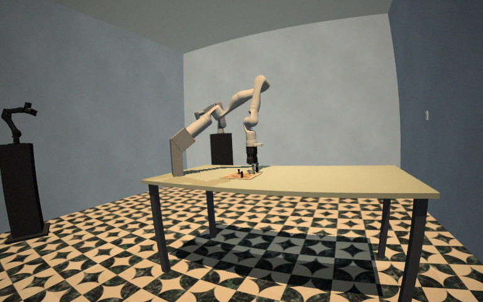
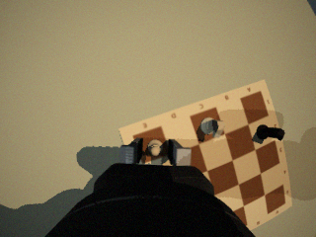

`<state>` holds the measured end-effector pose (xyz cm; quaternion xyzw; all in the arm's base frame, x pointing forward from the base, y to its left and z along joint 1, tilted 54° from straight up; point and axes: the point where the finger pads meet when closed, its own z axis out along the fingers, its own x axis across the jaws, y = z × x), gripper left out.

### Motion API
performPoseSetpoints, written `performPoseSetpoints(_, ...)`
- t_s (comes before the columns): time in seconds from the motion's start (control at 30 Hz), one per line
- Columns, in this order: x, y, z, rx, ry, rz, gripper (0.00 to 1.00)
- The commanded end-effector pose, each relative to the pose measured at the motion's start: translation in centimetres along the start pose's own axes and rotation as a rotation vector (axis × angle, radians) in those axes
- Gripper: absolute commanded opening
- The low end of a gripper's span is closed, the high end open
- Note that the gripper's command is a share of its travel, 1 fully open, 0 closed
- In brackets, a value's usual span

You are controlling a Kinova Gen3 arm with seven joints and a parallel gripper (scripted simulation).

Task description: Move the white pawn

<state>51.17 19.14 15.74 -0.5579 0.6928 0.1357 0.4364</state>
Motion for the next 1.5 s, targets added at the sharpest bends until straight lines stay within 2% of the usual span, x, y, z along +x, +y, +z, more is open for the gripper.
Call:
performPoseSetpoints(0.0, 0.02, -0.02, -0.02, 0.000, 0.000, 0.000, 0.68)
performPoseSetpoints(0.93, 0.02, -0.02, -0.02, 0.000, 0.000, 0.000, 0.68)
performPoseSetpoints(0.97, 0.02, -0.02, -0.02, 0.000, 0.000, 0.000, 0.00)
performPoseSetpoints(1.47, 0.02, -0.02, -0.02, 0.000, 0.000, 0.000, 0.00)
